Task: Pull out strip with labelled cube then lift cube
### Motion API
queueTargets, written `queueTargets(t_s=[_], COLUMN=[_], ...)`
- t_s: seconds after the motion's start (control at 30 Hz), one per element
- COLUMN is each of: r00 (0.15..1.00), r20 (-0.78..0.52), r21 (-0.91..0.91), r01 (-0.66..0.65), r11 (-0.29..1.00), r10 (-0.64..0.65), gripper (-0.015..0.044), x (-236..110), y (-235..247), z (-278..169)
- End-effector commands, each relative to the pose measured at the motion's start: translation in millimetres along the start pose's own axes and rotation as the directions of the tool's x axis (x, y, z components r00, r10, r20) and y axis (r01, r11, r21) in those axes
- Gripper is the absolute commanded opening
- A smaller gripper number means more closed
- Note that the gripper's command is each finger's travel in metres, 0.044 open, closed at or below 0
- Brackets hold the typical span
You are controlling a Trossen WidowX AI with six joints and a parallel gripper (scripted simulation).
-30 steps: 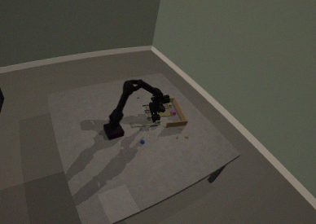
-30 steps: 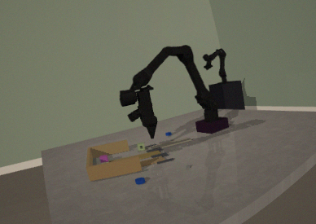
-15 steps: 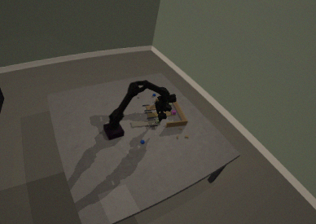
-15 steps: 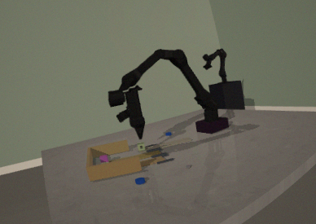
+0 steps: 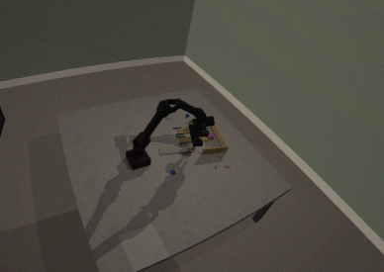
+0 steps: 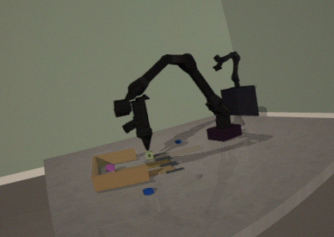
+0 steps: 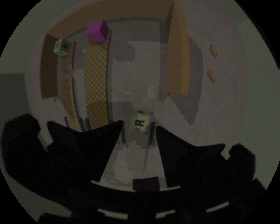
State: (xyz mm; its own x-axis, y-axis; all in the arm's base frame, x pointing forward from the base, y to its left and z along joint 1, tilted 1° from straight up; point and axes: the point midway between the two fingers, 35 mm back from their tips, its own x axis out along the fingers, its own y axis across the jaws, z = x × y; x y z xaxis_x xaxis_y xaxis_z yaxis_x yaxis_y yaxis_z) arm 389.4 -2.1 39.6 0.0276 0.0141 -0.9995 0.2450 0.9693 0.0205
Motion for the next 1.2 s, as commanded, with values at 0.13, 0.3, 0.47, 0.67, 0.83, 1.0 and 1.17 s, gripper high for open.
queueTargets(t_s=[0.13,0.3,0.47,0.67,0.83,1.0,1.17], r00=[1.0,1.0,1.0,1.0,1.0,1.0,1.0], r20=[-0.003,-0.003,-0.003,-0.003,-0.003,-0.003,-0.003], r21=[-0.005,-0.005,-0.005,-0.005,-0.002,-0.002,-0.002], r01=[0.001,0.001,0.001,0.001,0.001,0.001,0.001], r11=[1.0,1.0,1.0,1.0,1.0,1.0,1.0], r10=[-0.001,-0.001,-0.001,-0.001,-0.001,-0.001,-0.001], gripper=[0.025,0.025,0.025,0.025,0.0145,0.0112,0.0], x=[14,22,30,38,35,35,33], y=[0,0,0,0,0,0,-1], z=[-1,-1,-2,-2,-2,-2,-4])
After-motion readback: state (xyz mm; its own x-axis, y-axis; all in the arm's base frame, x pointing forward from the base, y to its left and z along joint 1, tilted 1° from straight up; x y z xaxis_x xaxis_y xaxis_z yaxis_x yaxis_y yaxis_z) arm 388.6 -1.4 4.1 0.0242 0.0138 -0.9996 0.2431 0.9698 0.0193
